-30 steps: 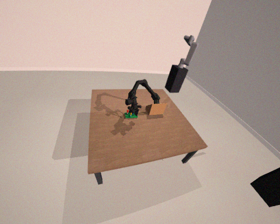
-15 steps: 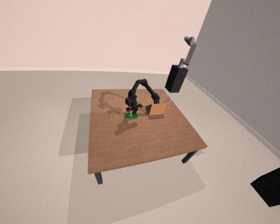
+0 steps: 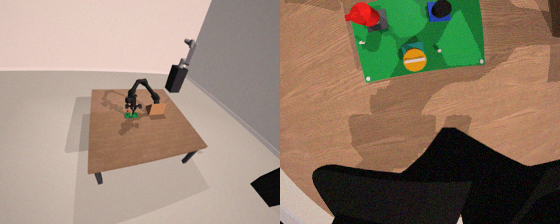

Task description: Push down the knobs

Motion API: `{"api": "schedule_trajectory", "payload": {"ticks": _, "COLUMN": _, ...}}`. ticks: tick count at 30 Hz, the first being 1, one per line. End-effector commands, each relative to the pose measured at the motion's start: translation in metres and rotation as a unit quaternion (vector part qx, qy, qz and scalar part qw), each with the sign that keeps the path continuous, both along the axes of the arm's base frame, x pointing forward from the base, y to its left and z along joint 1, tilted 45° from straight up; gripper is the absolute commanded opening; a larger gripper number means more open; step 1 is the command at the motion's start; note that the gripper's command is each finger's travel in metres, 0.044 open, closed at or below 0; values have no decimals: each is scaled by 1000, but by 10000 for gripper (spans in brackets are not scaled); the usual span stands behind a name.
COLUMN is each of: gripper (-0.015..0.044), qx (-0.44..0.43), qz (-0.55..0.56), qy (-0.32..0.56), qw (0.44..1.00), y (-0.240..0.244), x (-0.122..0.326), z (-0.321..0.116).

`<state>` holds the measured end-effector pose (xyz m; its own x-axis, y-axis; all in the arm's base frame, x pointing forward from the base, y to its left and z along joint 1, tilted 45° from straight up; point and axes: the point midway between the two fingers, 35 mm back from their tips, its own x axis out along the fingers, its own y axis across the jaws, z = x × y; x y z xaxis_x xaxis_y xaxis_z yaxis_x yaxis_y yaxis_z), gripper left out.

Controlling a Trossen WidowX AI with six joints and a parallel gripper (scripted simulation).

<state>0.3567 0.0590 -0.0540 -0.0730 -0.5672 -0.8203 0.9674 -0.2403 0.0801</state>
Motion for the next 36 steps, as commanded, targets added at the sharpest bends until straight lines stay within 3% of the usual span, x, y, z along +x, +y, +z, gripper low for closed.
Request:
{"api": "schedule_trajectory", "payload": {"ticks": 1, "gripper": 0, "qx": -22, "qz": -41, "qy": -40, "qw": 998, "y": -5, "x": 2, "z": 8}}
{"api": "schedule_trajectory", "payload": {"ticks": 14, "gripper": 0, "qx": -92, "qz": -174, "qy": -181, "qw": 964, "y": -23, "x": 8, "z": 30}}
{"api": "schedule_trajectory", "payload": {"ticks": 36, "gripper": 0, "qx": -93, "qz": -175, "qy": -183, "qw": 963, "y": -47, "x": 7, "z": 6}}
